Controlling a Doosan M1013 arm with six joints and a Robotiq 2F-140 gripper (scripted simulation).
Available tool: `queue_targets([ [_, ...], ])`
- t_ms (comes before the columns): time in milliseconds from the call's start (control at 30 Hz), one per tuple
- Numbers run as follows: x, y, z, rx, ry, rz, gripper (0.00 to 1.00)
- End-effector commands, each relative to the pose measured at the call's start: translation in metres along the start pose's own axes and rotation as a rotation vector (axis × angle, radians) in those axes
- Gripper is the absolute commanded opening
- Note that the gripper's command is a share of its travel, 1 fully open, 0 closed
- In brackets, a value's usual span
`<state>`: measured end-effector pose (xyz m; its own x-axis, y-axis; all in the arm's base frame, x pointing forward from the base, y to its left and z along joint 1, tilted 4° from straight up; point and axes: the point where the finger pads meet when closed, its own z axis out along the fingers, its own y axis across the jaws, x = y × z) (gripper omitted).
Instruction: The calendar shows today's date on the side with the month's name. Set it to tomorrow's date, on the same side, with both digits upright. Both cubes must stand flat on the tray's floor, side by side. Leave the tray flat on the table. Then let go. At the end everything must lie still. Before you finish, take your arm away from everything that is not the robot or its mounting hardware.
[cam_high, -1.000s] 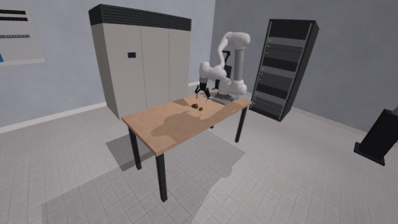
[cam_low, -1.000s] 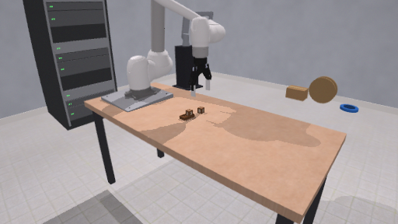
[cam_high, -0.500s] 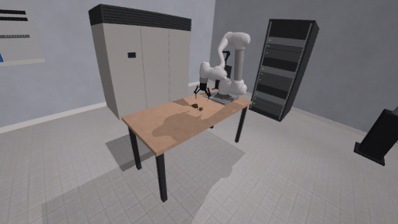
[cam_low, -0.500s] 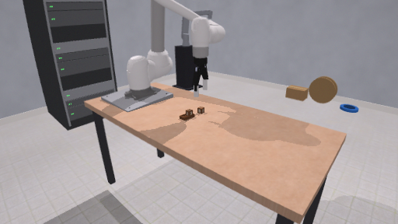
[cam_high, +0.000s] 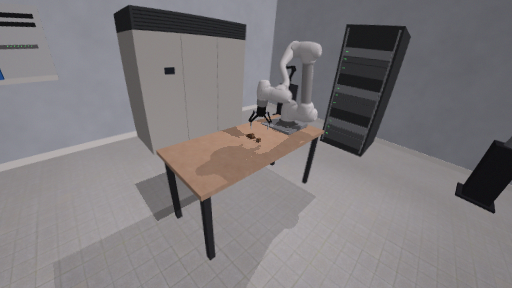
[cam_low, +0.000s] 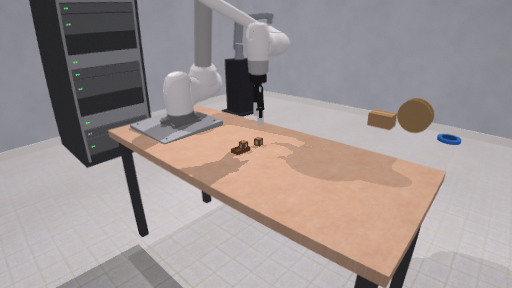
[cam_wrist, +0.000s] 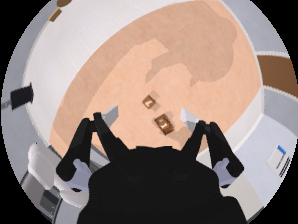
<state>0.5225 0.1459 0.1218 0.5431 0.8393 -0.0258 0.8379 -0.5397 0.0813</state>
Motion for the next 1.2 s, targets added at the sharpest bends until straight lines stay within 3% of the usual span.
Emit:
queue_targets([
  [0, 0.0000, 0.0000, 0.0004, 0.010, 0.009, -0.173, 1.00],
  [233, 0.0000, 0.0000, 0.0008, 0.010, 0.010, -0.316, 1.00],
  [300, 0.0000, 0.0000, 0.0011, 0.009, 0.010, -0.455, 1.00],
  [733, 0.0000, -0.0001, 0.0023, 0.007, 0.012, -0.876, 1.00],
  [800, 0.0000, -0.0001, 0.0023, 0.007, 0.012, -0.876, 1.00],
  [1167, 0.0000, -0.0002, 0.0034, 0.004, 0.014, -1.290, 1.00],
])
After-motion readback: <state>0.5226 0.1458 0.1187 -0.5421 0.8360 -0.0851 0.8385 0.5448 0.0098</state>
